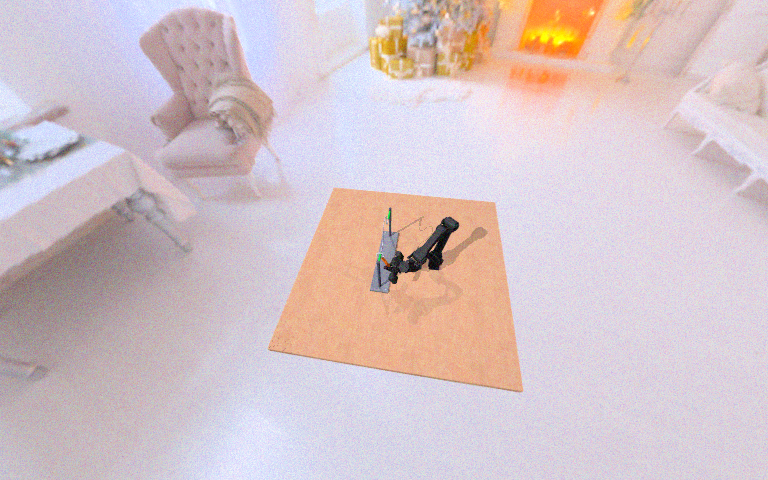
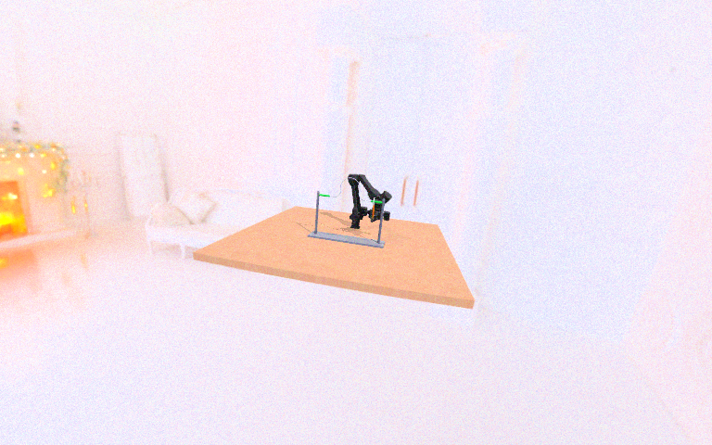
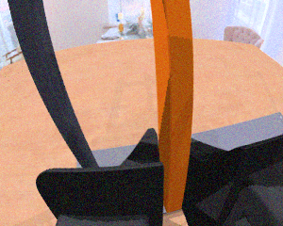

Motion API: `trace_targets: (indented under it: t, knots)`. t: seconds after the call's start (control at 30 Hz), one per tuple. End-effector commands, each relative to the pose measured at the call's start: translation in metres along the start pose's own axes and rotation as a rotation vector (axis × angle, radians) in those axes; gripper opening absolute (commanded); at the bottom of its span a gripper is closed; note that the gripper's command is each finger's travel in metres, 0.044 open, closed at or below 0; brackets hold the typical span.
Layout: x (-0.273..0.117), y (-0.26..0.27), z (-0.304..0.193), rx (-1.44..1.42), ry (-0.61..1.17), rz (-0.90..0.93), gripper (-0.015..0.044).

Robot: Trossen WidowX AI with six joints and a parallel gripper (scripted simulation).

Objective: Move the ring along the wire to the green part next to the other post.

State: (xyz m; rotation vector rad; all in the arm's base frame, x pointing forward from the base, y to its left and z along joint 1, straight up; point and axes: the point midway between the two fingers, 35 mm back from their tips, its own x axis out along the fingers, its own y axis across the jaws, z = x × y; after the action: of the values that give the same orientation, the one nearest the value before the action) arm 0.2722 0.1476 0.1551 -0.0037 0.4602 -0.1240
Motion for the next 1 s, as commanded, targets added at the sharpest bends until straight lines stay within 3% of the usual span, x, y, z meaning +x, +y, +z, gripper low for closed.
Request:
trace_targets:
  t: [0.0,0.97]
  knots:
    - [0.0014,0.0009,-0.0017,0.001,0.0,-0.008,-0.015]
    - [0.0062,0.0019,-0.0113,0.001,0.0,-0.008,-0.015]
